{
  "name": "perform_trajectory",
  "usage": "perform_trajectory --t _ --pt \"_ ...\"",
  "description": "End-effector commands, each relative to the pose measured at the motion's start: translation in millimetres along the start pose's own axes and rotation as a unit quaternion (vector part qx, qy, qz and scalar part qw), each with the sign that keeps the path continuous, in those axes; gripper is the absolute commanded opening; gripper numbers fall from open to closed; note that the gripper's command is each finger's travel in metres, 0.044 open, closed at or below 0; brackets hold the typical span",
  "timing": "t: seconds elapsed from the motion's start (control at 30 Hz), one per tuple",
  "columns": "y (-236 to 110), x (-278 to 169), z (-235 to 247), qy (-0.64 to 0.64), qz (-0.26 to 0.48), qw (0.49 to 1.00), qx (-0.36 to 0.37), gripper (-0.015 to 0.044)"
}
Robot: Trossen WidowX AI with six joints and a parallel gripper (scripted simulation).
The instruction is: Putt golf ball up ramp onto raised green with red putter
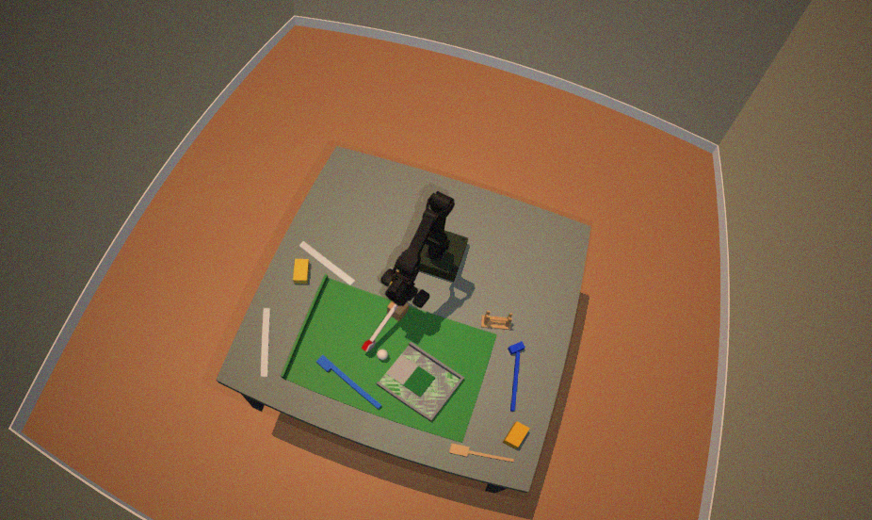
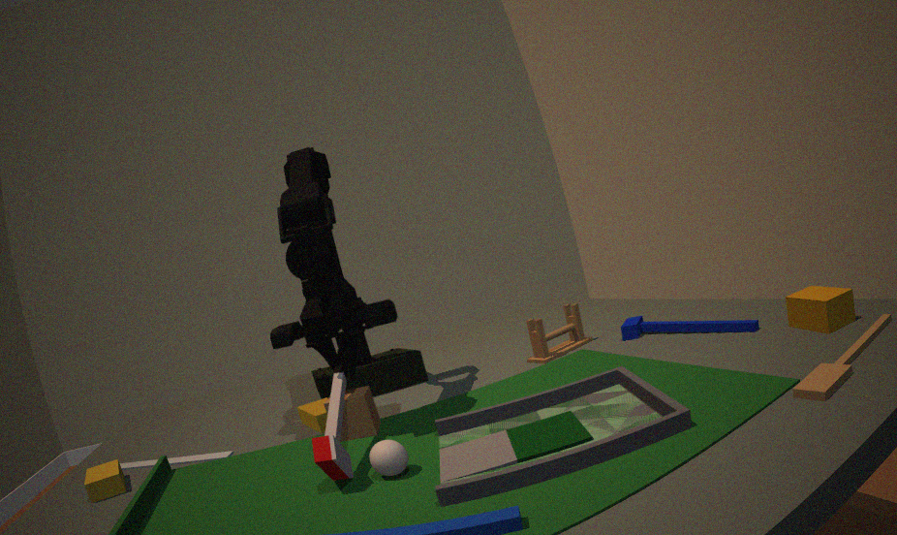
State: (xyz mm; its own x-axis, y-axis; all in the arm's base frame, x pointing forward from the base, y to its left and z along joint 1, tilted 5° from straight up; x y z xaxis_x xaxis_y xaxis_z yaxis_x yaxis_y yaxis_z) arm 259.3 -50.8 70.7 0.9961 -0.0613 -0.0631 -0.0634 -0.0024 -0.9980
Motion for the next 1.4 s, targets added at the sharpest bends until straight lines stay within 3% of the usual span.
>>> perform_trajectory --t 0.0,0.47,1.37 --pt "0 0 8 0.009 -0.002 1.0 0.0 0.0" --pt "-59 0 8 0.009 -0.002 1.0 0.0 0.0" --pt "-51 0 8 0.007 0.0 1.0 -0.001 0.0"
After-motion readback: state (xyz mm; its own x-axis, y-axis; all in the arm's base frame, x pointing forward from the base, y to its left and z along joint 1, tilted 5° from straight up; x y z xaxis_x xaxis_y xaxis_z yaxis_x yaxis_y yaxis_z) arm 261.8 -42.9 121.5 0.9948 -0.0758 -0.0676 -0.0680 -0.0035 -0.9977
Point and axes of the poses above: the point midway between the two fingers, 35 mm back from their tips, its own y axis out along the fingers, its own z axis across the jaws, x = y × z, the point moved 3 cm from there along -y, back along the fingers, and after that the axes turned 13 degrees about -y, right-handed, at the moved point
